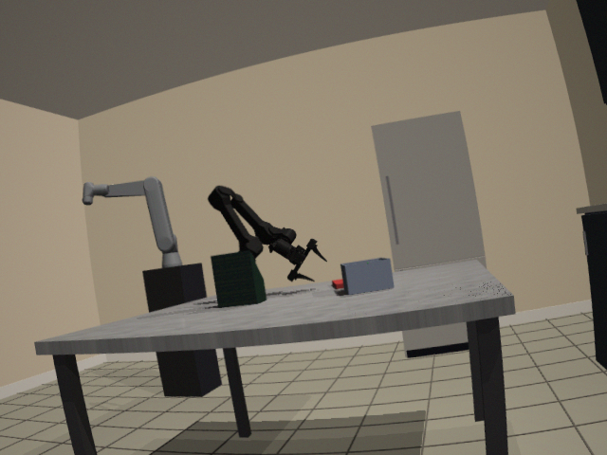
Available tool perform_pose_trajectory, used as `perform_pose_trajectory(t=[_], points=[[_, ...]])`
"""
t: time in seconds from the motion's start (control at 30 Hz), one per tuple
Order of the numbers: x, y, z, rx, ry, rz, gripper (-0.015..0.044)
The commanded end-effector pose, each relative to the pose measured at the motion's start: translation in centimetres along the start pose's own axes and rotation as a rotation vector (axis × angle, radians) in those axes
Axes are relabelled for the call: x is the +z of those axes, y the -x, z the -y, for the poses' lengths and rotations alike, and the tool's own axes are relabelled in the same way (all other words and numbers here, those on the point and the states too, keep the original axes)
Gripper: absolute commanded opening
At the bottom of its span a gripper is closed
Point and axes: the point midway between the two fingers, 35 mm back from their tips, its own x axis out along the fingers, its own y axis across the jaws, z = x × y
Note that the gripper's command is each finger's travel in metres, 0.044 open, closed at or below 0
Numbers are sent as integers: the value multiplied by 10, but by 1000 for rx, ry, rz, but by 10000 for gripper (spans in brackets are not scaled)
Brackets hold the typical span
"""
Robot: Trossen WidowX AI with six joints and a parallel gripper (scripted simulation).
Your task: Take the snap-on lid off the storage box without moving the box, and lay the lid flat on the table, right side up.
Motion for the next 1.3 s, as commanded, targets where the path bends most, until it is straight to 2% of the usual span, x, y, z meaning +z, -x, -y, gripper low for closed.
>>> perform_pose_trajectory(t=[0.0,1.13,1.27], points=[[-4,7,-7,2,-1,-10,440],[-4,67,-40,2,2,-9,440],[-1,61,-37,2,2,-9,440]])
